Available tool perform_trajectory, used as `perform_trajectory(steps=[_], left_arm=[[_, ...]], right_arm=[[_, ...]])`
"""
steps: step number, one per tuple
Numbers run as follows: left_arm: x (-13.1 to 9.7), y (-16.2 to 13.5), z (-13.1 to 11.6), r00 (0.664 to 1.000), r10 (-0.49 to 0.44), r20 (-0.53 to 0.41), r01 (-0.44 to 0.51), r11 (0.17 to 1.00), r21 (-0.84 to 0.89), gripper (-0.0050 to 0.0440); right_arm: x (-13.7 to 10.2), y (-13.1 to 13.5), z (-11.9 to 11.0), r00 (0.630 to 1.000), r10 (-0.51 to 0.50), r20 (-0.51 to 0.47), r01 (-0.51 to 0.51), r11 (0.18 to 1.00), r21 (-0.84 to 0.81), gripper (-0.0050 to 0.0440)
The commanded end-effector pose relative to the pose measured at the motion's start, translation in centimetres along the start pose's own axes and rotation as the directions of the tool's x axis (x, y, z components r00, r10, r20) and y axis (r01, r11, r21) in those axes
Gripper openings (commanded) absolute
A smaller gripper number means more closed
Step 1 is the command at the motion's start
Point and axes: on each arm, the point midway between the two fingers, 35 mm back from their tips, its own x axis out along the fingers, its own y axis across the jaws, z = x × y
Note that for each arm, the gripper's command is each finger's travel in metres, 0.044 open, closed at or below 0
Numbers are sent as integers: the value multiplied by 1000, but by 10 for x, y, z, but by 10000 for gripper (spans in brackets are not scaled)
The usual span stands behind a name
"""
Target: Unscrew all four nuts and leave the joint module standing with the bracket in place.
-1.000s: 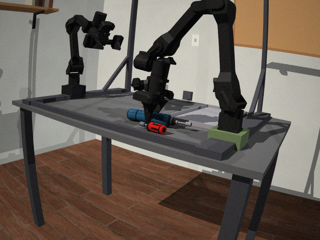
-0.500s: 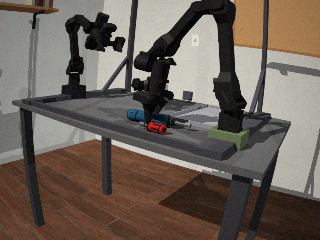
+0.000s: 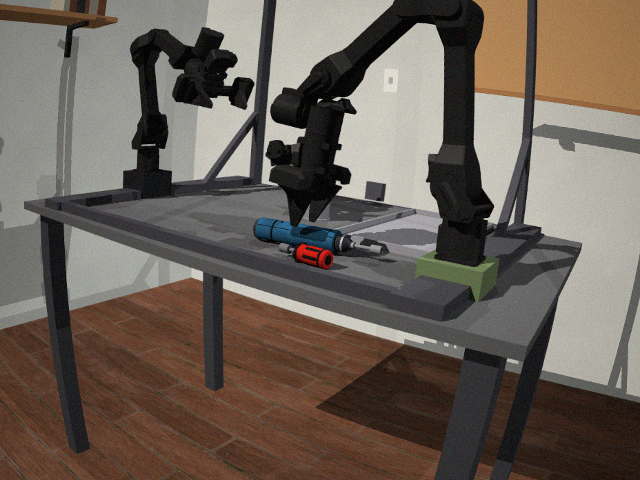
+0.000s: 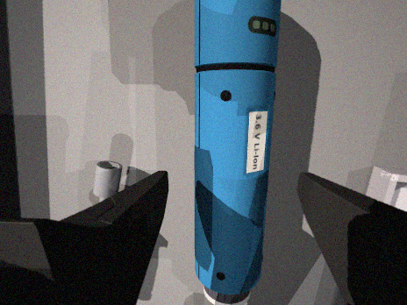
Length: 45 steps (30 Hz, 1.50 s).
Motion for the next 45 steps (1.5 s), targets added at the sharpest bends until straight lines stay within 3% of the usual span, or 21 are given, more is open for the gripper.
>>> perform_trajectory(steps=[1, 11, 18, 26, 28, 42, 45], left_arm=[[-44, -2, 11, 998, -5, 60, 6, 1000, -1, 305], [-49, -1, 11, 998, -6, 59, 6, 1000, -1, 305], [-43, -1, 7, 999, -5, 39, 5, 1000, 1, 305], [-43, -1, 7, 999, -5, 39, 5, 1000, 1, 305], [-43, -1, 7, 999, -5, 39, 5, 1000, 1, 305], [-43, -1, 7, 999, -5, 39, 5, 1000, 1, 305], [-43, -1, 7, 999, -5, 39, 5, 1000, 1, 305]], right_arm=[[-1, 2, 5, 1000, -10, 13, 10, 1000, 11, 400], [5, 12, 16, 1000, 15, -12, -15, 1000, -9, 400], [32, 53, 26, 980, 94, -176, -109, 991, -79, 400], [57, 99, 25, 925, 151, -348, -210, 968, -139, 400], [57, 99, 25, 925, 151, -348, -210, 968, -139, 400], [84, 179, -1, 770, 178, -613, -377, 902, -211, 400], [85, 182, -2, 763, 177, -621, -382, 899, -213, 400]])
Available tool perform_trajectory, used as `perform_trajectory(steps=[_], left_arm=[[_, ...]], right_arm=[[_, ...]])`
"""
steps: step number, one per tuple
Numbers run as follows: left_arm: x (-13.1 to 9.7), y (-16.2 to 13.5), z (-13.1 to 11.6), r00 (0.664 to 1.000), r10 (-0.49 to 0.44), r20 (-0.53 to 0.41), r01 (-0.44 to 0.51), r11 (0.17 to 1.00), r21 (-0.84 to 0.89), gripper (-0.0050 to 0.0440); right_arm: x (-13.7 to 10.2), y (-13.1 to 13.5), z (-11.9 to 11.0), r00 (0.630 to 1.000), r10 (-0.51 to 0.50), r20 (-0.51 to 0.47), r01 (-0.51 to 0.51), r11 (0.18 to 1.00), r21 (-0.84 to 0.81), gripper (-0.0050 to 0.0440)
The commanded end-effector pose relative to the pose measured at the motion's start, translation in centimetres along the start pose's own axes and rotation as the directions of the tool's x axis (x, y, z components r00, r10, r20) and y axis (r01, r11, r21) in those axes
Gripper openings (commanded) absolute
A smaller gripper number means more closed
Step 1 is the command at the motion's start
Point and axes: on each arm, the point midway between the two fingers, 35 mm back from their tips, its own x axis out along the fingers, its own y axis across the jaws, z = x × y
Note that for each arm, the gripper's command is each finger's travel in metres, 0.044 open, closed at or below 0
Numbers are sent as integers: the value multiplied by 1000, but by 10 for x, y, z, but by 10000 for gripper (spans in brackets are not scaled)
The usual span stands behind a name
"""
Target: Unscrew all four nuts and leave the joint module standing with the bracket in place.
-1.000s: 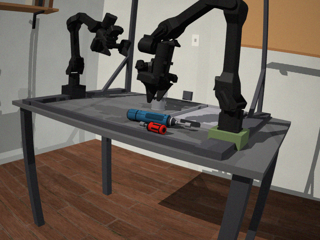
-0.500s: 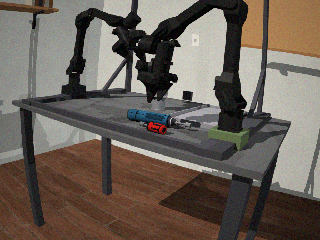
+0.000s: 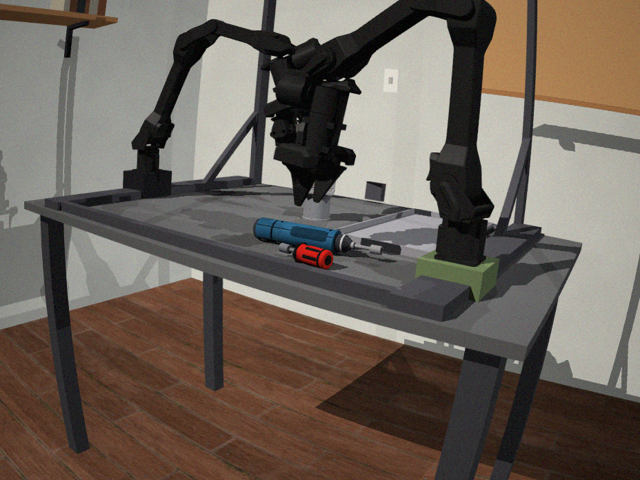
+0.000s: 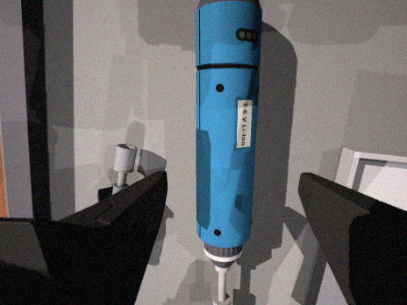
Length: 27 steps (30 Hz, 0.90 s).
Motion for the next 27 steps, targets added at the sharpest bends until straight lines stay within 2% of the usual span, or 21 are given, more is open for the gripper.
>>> perform_trajectory(steps=[1, 27], left_arm=[[-8, 0, 6, 999, -3, 34, 3, 1000, -4, 305], [-8, 0, 6, 999, -3, 34, 3, 1000, -4, 305]], right_arm=[[-8, 10, 16, 1000, 17, -19, -18, 999, -29, 400], [-7, 11, 14, 999, 15, -31, -16, 999, -28, 400]])
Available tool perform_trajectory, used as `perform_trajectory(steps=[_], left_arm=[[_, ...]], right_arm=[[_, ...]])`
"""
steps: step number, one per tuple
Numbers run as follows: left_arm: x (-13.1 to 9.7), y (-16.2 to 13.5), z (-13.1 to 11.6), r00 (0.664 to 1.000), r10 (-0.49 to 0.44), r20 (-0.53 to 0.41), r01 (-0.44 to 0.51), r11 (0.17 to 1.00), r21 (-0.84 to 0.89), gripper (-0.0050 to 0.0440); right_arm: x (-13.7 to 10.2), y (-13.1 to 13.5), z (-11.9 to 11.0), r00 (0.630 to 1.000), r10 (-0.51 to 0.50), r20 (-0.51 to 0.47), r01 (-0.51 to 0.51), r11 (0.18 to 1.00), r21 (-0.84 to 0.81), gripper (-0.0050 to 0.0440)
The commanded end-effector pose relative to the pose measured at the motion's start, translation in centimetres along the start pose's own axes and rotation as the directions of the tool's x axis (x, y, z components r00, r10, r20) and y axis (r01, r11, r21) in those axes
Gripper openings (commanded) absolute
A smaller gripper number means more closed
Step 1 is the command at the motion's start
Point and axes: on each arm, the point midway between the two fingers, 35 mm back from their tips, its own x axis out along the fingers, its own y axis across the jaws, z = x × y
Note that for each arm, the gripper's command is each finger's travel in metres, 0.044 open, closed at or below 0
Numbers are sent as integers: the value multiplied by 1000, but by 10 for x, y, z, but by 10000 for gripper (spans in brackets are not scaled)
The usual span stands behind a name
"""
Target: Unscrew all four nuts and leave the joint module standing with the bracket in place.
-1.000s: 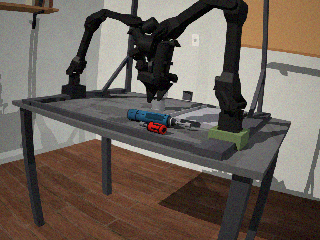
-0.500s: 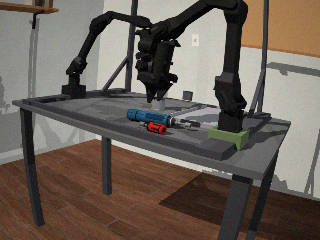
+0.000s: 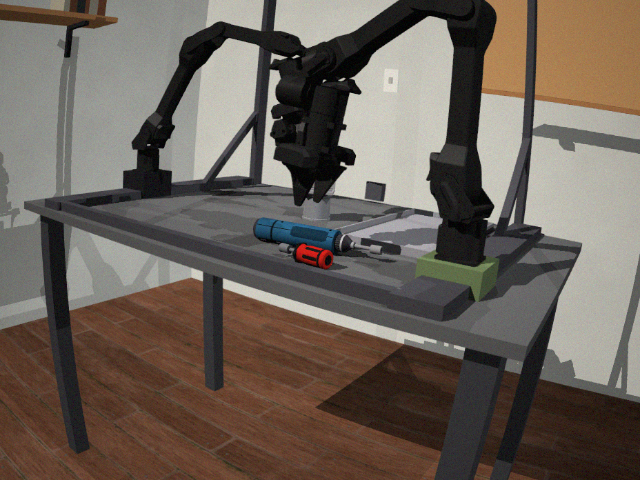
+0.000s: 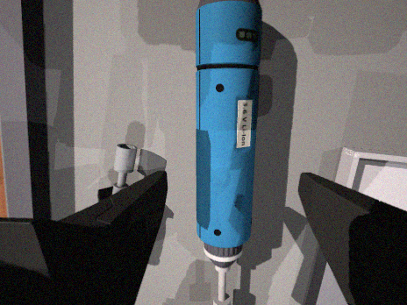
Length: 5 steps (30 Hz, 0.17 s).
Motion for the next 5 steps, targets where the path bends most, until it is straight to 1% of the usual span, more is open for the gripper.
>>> perform_trajectory(steps=[1, 5], left_arm=[[-8, 0, 6, 999, -3, 34, 3, 1000, -4, 305], [-8, 0, 6, 999, -3, 34, 3, 1000, -4, 305]], right_arm=[[-15, 1, 8, 999, 3, 43, -2, 1000, -4, 400], [-15, 1, 8, 999, 3, 43, -2, 1000, -4, 400]])
